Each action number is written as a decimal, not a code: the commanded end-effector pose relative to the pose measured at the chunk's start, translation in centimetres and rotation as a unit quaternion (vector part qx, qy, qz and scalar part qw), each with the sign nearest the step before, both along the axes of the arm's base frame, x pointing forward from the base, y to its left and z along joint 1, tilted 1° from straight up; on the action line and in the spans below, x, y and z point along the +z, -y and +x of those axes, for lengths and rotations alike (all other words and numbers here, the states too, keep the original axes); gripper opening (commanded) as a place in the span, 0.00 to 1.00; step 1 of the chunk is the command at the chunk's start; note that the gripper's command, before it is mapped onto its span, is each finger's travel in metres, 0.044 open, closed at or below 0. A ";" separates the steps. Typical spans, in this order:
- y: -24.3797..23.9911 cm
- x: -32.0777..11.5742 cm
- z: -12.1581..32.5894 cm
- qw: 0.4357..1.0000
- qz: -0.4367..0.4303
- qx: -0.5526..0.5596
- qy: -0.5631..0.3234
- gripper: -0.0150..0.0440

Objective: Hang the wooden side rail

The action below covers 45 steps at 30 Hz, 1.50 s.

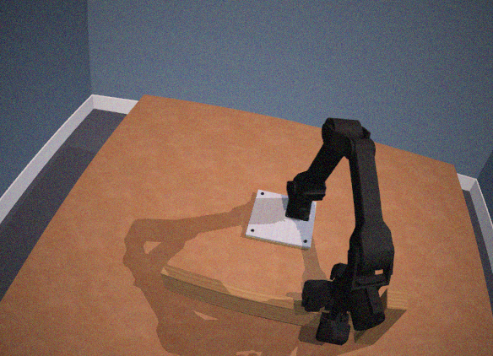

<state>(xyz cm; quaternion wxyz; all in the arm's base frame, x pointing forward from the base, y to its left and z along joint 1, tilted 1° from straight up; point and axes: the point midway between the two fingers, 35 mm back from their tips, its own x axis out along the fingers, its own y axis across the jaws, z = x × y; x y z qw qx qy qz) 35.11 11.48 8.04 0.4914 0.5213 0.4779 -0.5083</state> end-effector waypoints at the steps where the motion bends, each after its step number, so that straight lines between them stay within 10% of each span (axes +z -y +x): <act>1: -0.3 0.2 0.1 1.000 0.004 0.000 0.005 0.25; 45: -0.7 0.5 0.1 1.000 0.004 0.000 0.005 0.25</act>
